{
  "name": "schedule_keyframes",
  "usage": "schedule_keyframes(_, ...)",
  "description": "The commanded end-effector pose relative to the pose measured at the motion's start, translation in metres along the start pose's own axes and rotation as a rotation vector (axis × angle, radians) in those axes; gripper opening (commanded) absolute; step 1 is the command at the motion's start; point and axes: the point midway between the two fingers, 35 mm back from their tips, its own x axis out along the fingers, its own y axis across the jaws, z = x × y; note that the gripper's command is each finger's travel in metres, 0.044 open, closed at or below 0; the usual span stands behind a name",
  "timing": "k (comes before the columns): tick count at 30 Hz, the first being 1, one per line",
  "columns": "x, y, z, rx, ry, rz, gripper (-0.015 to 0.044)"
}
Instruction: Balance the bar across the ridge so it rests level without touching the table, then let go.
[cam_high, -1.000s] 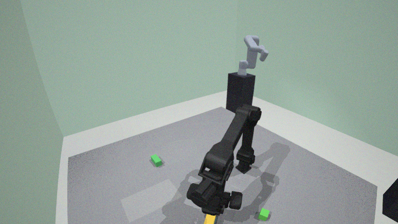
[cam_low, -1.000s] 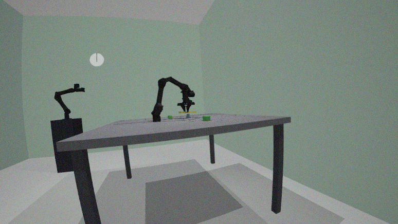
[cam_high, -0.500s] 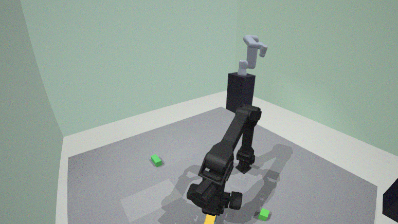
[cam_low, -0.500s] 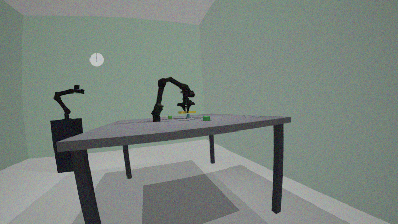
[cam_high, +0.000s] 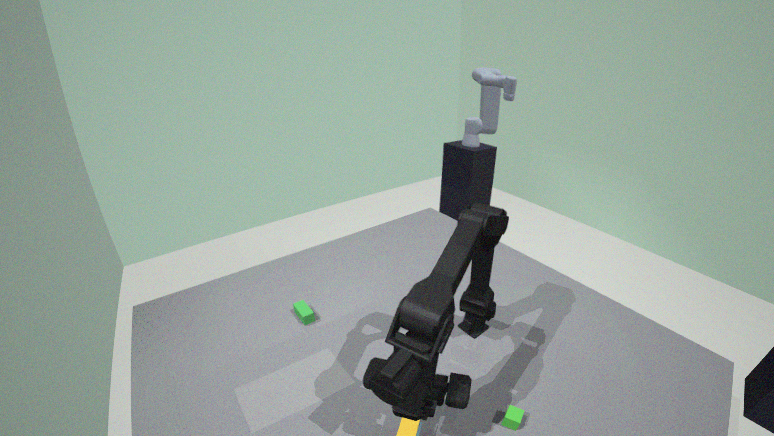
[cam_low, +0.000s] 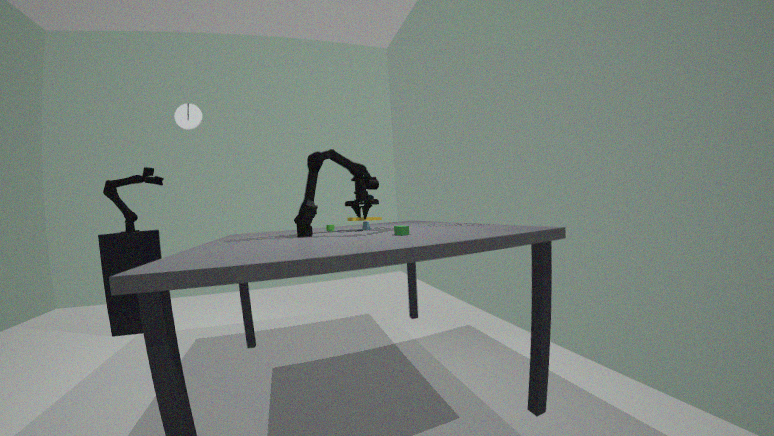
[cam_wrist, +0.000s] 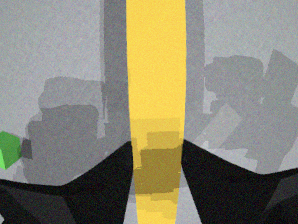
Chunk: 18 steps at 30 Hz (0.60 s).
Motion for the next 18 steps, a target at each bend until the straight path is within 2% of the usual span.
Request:
schedule_keyframes(1, 0.0007, -0.0002, 0.0002, 0.002, -0.001, -0.001, 0.0)
schedule_keyframes(18, 0.0021, -0.0002, 0.0002, 0.002, -0.001, -0.001, 0.0)
